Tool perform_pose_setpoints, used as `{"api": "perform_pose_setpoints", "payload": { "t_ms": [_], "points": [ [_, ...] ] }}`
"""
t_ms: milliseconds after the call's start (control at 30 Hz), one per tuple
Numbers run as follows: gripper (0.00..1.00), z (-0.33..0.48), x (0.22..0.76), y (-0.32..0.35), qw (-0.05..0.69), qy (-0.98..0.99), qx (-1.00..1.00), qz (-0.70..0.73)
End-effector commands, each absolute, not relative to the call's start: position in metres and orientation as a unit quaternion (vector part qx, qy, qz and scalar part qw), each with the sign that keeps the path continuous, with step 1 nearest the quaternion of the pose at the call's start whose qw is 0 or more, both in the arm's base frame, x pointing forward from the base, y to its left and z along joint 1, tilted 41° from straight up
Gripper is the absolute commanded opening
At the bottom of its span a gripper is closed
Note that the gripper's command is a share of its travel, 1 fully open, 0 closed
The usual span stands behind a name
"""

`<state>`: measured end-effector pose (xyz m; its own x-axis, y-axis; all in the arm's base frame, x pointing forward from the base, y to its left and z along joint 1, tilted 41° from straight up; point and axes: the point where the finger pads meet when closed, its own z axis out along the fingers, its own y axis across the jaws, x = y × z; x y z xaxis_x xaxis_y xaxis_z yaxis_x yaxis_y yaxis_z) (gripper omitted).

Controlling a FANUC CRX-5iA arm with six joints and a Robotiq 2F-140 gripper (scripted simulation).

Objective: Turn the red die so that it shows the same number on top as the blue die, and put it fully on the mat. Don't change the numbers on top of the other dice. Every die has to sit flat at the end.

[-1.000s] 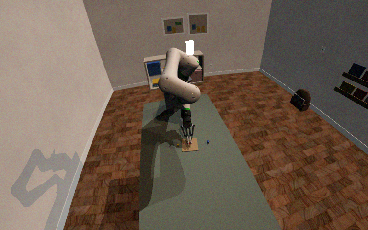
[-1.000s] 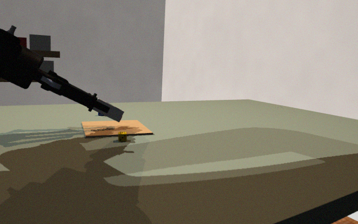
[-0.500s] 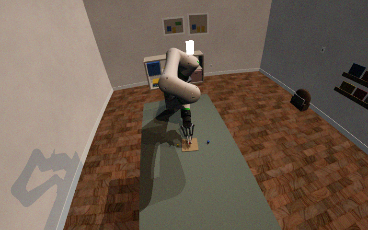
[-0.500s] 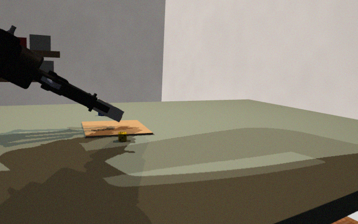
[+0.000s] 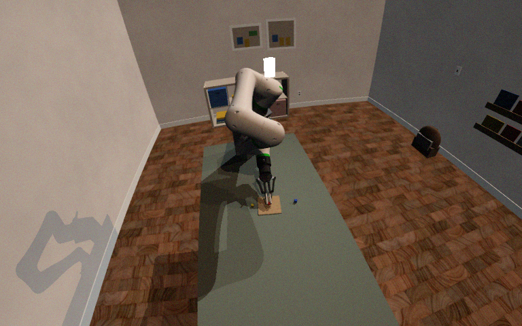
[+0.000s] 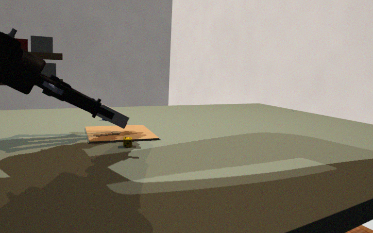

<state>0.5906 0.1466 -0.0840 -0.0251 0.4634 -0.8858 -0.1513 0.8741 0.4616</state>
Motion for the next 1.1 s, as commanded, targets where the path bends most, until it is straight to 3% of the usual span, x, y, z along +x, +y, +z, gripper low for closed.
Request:
{"api": "perform_pose_setpoints", "payload": {
  "t_ms": [0, 1067],
  "points": [
    [0.07, -0.0852, 0.5913, 0.1473, 0.689, 0.68, 0.115, 0.223],
    [0.07, -0.0903, 0.5942, 0.1505, 0.689, 0.68, 0.115, 0.223]
  ]
}}
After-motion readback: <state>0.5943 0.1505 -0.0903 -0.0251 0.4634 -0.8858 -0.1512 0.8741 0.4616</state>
